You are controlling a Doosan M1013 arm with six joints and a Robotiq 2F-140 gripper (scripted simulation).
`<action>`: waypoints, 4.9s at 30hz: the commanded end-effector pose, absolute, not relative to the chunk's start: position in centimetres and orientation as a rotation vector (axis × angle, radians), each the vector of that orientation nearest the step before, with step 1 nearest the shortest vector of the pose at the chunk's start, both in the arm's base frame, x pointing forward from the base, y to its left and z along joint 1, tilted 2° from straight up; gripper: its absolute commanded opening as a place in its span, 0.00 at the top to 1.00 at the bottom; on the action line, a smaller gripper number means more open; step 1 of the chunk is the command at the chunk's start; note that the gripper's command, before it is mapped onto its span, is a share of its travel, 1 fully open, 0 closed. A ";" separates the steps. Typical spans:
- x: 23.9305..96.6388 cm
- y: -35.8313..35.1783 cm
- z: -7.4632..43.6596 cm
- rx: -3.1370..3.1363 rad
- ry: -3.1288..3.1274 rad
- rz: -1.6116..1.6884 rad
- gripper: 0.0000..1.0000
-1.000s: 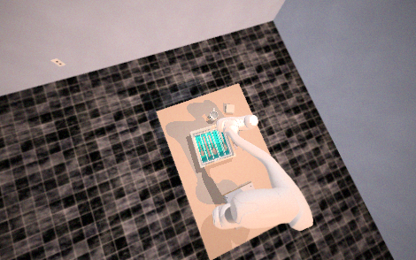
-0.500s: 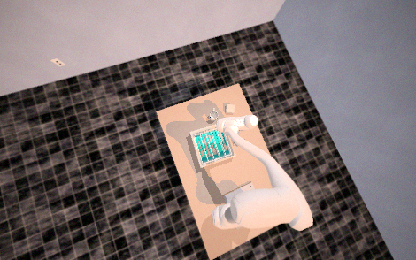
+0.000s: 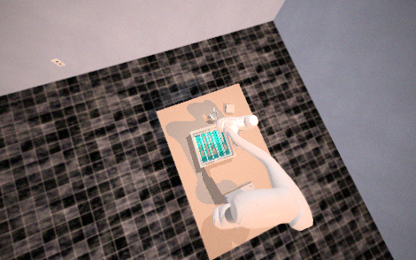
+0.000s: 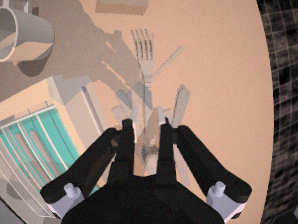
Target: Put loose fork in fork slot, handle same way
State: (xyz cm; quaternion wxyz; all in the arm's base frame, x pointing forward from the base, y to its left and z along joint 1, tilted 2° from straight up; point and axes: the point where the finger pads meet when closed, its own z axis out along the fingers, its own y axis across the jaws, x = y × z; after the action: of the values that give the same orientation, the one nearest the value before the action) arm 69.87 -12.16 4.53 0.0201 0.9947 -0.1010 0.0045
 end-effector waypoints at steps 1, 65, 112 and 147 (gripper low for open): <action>69.9 -12.2 4.5 3.086 -0.313 0.014 0.81; 69.9 -12.3 1.7 3.086 -0.313 0.014 0.96; 69.9 -12.3 1.8 3.086 -0.313 0.014 0.96; 69.8 -11.8 14.0 3.086 -0.313 0.014 0.96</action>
State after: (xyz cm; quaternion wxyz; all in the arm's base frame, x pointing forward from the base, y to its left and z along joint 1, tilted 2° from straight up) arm 69.83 -11.82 12.68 0.0201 0.9947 -0.1010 0.0047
